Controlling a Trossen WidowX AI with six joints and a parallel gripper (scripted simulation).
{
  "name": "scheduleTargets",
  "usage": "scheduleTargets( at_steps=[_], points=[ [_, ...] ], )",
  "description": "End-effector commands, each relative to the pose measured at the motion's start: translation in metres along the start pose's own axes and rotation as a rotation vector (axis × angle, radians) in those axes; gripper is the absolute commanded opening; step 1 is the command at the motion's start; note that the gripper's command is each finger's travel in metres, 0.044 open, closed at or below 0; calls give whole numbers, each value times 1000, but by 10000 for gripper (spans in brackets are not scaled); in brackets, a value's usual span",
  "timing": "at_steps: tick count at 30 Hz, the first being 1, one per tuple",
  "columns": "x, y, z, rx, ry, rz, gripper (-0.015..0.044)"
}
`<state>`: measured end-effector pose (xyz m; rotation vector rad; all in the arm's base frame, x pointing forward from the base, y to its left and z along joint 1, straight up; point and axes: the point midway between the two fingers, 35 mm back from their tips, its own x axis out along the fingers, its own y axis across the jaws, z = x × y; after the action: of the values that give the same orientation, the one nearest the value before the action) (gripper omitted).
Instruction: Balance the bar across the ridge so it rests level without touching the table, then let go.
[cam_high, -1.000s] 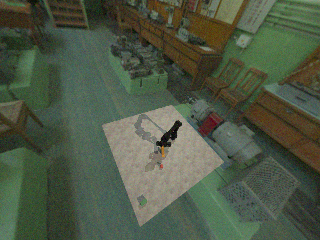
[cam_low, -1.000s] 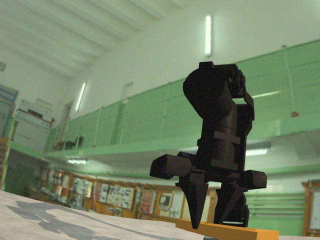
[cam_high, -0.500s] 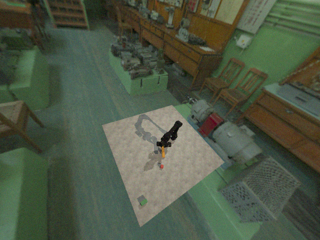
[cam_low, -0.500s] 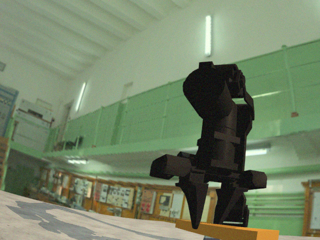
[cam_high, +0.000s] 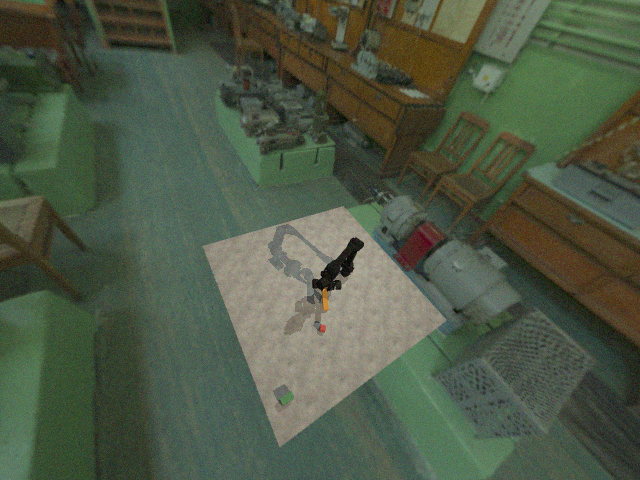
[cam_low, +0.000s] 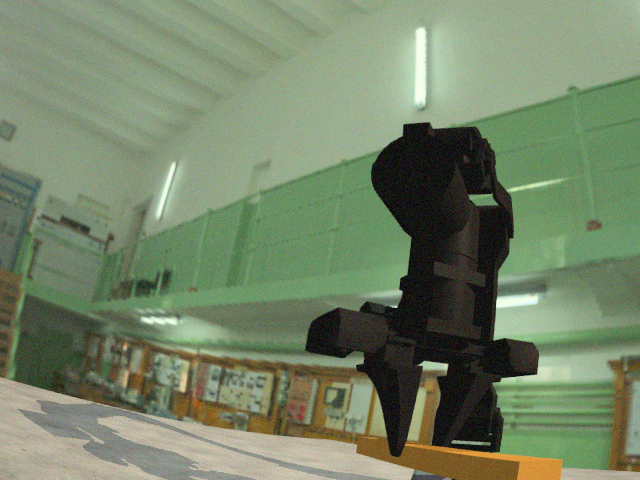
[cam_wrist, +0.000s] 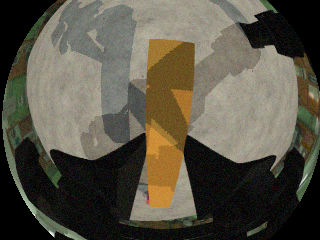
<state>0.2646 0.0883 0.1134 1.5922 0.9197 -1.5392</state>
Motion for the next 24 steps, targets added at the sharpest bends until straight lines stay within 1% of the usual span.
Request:
scheduleTargets(
  at_steps=[1, 24],
  points=[
    [0, 0, 0, 0, 0, -3, 0],
    [-1, 0, 0, 0, 0, -3, 0]
  ],
)
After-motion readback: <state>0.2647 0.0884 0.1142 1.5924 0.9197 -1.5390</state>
